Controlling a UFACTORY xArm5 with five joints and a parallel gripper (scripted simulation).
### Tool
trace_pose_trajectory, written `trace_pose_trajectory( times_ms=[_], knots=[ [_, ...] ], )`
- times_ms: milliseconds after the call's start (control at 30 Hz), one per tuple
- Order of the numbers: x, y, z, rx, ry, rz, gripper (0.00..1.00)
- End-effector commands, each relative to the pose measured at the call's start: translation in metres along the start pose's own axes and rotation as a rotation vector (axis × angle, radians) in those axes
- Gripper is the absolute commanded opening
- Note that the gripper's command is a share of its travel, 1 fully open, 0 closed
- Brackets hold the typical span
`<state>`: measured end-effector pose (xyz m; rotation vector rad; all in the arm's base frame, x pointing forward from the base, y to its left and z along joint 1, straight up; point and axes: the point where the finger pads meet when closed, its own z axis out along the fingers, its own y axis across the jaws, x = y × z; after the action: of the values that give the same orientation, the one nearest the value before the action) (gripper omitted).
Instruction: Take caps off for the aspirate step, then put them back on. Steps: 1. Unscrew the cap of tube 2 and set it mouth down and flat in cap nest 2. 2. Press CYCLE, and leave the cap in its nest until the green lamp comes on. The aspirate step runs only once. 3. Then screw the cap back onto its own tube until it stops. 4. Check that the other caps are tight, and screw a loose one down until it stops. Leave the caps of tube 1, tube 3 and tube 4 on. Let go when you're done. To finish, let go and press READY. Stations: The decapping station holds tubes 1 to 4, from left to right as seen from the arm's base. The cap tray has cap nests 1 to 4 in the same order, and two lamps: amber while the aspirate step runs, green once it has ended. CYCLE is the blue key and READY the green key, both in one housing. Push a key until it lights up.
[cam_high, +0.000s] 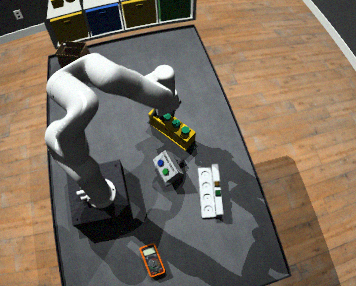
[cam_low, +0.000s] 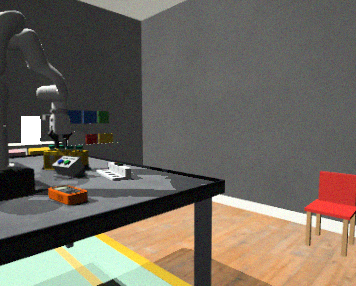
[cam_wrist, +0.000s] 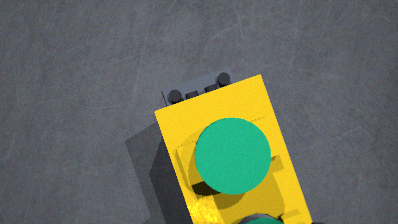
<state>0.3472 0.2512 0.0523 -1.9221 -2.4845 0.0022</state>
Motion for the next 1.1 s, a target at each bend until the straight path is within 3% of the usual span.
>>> trace_pose_trajectory(
  times_ms=[0, 167, 400, 433, 900, 1067],
  knots=[
    [0.0005, 0.0012, -0.0011, -0.005, -0.001, 0.279, 0.46],
    [0.0005, 0.0012, -0.0011, -0.005, -0.001, 0.455, 0.46],
    [0.0005, 0.0012, -0.0011, -0.005, -0.001, 0.455, 0.46],
    [0.0005, 0.0012, -0.0011, -0.005, -0.001, 0.455, 0.0],
    [0.0005, 0.0012, -0.0011, -0.005, -0.001, 0.455, 0.0],
    [0.0005, 0.0012, -0.0012, -0.005, -0.001, 0.205, 0.0]
  ],
)
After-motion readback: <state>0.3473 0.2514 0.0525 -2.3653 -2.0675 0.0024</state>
